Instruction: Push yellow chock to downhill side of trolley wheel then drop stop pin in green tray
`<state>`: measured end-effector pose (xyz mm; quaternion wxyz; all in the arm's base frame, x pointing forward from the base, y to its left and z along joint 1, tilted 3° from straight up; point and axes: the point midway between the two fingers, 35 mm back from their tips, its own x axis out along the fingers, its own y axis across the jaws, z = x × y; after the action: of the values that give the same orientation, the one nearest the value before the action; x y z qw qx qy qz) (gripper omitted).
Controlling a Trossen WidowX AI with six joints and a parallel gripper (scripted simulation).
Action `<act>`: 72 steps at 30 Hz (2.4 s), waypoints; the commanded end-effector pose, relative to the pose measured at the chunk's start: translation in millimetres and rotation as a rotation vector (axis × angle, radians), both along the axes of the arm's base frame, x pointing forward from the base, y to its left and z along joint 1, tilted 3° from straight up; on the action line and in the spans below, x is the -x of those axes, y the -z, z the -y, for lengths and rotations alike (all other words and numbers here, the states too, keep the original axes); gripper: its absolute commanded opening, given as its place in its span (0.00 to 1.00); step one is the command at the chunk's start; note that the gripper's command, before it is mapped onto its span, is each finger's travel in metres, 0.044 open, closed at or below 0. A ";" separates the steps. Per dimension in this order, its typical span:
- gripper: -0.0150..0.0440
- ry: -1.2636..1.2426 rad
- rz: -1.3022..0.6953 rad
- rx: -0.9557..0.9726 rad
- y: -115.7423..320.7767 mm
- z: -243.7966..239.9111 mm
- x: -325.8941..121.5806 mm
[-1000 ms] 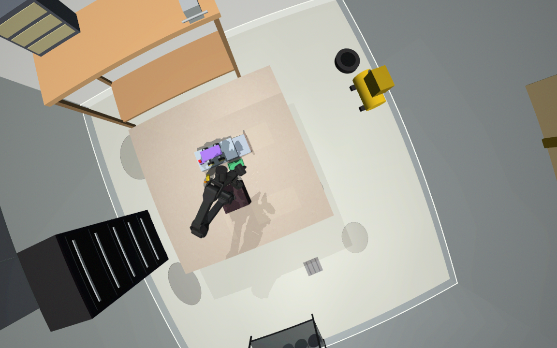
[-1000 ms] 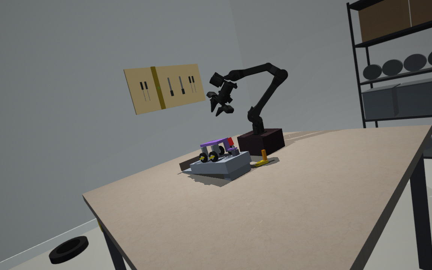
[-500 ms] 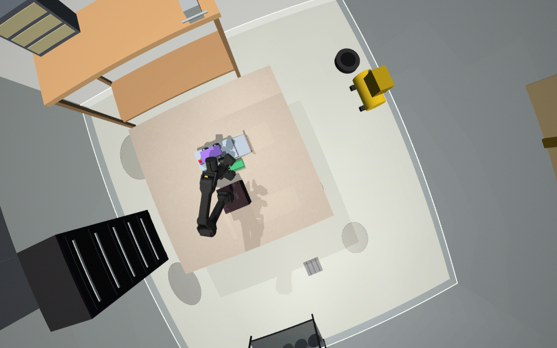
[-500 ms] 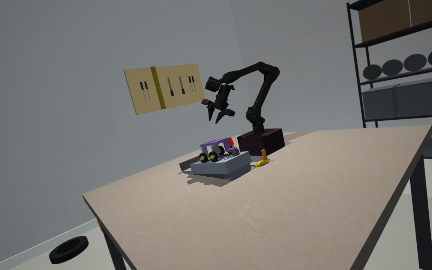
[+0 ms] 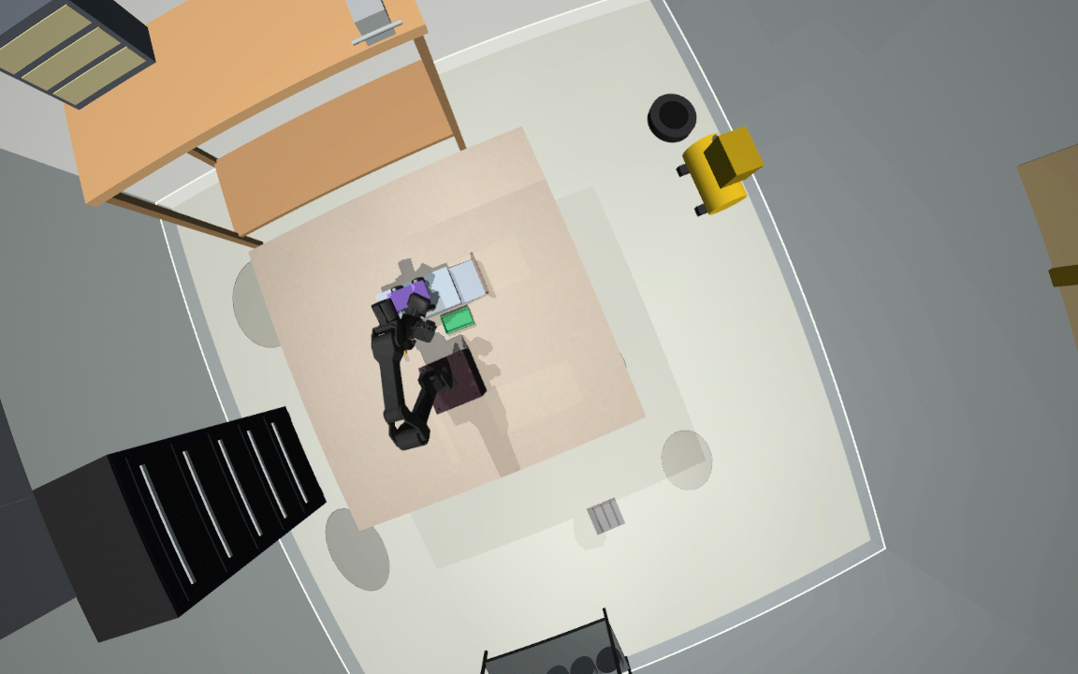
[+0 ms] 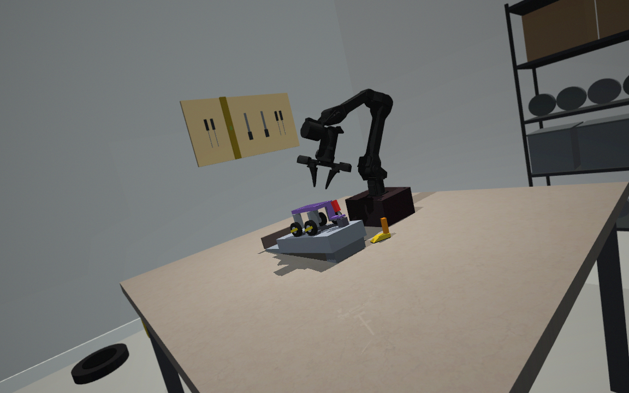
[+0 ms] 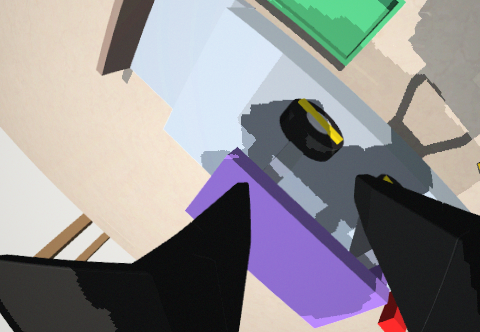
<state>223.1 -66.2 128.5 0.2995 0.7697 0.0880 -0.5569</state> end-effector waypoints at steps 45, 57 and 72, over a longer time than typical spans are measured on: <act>0.58 -0.559 -0.360 -0.139 101.7 -198.8 33.8; 0.58 -0.559 -0.360 -0.139 113.9 -199.6 33.1; 0.58 -0.559 -0.360 -0.139 133.9 -200.5 32.8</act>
<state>191.3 134.2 -3.3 0.3695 0.6233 0.3843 -0.5722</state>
